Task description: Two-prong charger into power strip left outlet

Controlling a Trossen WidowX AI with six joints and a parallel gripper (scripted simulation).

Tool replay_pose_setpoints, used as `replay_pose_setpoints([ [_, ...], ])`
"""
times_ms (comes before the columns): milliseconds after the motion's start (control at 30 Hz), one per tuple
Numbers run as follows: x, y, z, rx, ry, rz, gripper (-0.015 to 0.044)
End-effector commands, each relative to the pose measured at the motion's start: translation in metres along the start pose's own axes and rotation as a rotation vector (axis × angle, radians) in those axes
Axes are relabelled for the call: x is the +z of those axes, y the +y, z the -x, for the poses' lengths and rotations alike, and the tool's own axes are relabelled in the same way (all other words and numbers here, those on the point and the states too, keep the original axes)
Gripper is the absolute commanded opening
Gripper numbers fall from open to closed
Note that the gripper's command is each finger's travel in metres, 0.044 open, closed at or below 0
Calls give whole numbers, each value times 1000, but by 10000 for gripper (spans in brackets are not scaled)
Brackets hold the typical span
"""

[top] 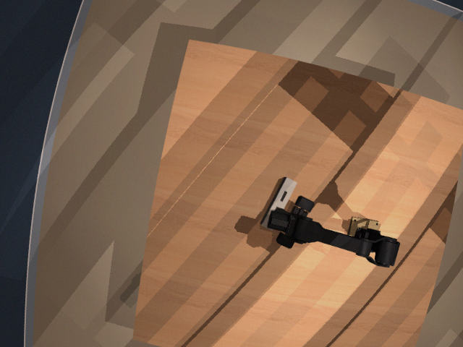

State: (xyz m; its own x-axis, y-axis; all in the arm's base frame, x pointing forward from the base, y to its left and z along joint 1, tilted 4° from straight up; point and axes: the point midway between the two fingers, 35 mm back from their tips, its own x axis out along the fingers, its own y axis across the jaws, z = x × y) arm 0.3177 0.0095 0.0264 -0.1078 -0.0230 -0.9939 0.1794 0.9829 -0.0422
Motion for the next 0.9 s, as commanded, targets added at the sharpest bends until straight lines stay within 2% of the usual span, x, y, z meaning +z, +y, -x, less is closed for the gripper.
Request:
replay_pose_setpoints([
  [0, 4, 1, 1, 3, -2, -9, 0],
  [867, 8, 2, 2, 3, -3, -9, 0],
])
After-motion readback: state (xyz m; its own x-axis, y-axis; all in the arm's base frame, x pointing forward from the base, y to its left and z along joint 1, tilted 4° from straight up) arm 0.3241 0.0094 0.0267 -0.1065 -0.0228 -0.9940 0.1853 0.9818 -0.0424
